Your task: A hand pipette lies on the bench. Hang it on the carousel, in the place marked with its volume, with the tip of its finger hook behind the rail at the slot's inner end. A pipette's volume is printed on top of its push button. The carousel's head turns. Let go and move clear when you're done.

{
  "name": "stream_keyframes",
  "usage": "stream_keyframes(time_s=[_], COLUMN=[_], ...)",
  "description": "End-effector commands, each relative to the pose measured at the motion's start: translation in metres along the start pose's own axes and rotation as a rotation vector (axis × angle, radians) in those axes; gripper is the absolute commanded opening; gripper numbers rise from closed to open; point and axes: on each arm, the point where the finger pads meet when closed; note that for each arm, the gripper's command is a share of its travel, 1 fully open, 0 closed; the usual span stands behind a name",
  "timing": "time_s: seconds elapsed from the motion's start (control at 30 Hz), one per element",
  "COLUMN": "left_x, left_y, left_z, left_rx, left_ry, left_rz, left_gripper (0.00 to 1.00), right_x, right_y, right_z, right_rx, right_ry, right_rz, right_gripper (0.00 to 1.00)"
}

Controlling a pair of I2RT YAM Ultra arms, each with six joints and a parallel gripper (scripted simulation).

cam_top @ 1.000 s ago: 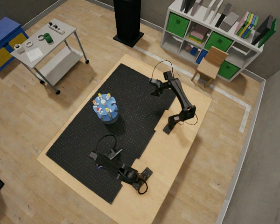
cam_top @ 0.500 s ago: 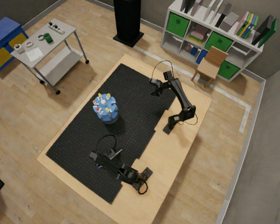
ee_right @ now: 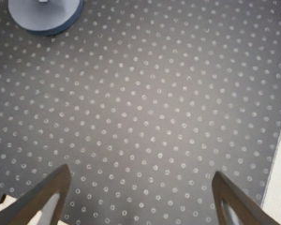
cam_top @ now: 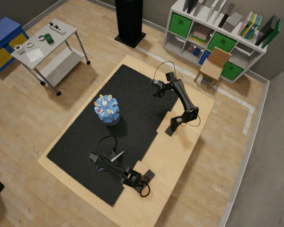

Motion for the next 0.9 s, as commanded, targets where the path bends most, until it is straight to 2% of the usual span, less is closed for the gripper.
stream_keyframes(time_s=[0.0,0.47,0.57,0.87], left_x=[-0.005,-0.004,-0.005,-0.004], left_y=[-0.010,-0.054,-0.047,-0.076], left_z=[-0.004,-0.004,-0.004,-0.003], left_rx=[-0.022,-0.016,-0.025,-0.020], left_ry=[0.009,0.009,0.009,0.009], left_rz=[0.025,0.007,0.036,0.021], left_gripper=[0.54,0.54,0.54,0.54], right_x=[-0.005,-0.005,-0.005,-0.005], right_y=[-0.005,-0.005,-0.005,-0.005], right_z=[-0.007,-0.007,-0.007,-0.007], right_rx=[-0.029,-0.029,-0.029,-0.029], right_ry=[-0.018,-0.018,-0.018,-0.018], right_rz=[0.019,0.019,0.019,0.019], right_gripper=[1.00,1.00,1.00,1.00])
Point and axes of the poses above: on each arm, the point where the finger pads meet when closed, its own y axis out along the fingers, its own x axis across the jaws, z = x × y, and after that the axes turned 12 degrees about -y, right-handed
